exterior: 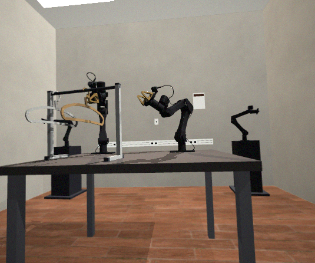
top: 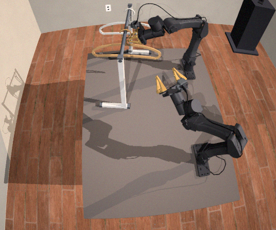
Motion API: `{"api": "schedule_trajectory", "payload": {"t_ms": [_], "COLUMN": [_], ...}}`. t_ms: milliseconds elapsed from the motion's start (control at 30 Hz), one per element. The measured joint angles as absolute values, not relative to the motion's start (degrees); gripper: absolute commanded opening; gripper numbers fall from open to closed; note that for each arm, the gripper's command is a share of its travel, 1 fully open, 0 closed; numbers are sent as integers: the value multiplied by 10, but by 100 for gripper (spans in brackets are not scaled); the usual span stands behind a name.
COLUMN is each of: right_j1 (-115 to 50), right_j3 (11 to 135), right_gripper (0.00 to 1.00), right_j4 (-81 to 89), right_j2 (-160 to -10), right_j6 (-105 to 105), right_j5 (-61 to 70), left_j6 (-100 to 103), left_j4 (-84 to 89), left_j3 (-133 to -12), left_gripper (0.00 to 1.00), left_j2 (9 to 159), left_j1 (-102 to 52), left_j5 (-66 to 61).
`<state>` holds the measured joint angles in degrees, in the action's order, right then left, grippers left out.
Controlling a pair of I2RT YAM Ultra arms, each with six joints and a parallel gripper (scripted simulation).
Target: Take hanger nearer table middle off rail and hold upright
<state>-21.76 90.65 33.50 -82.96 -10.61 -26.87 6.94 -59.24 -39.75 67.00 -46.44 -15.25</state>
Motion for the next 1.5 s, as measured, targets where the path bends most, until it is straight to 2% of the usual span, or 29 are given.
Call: {"api": "schedule_trajectory", "payload": {"t_ms": [167, 367, 600, 633, 733, 1033, 1233, 1500], "right_j1": [-211, -206, -197, -196, -193, -192, -192, -192], "right_j3": [907, 907, 917, 918, 919, 919, 927, 1014], "right_gripper": [29, 21, 21, 16, 15, 0, 0, 0], "right_j4": [326, 319, 306, 304, 301, 298, 309, 364], "right_j2": [-841, -849, -864, -866, -870, -870, -873, -900], "right_j6": [-103, -101, -98, -97, -97, -99, -98, -97], "right_j5": [-263, -257, -250, -249, -246, -244, -244, -244], "left_j6": [69, 69, 69, 69, 69, 69, 69, 69], "left_j4": [-592, -592, -592, -592, -592, -592, -592, -593], "left_j3": [-397, -397, -397, -397, -397, -397, -397, -397], "left_gripper": [100, 100, 100, 100, 100, 100, 100, 100], "left_j2": [670, 670, 670, 670, 670, 670, 670, 670], "left_j1": [-464, -464, -464, -464, -464, -464, -464, -464], "left_j5": [-152, -152, -152, -152, -152, -152, -152, -152]}}
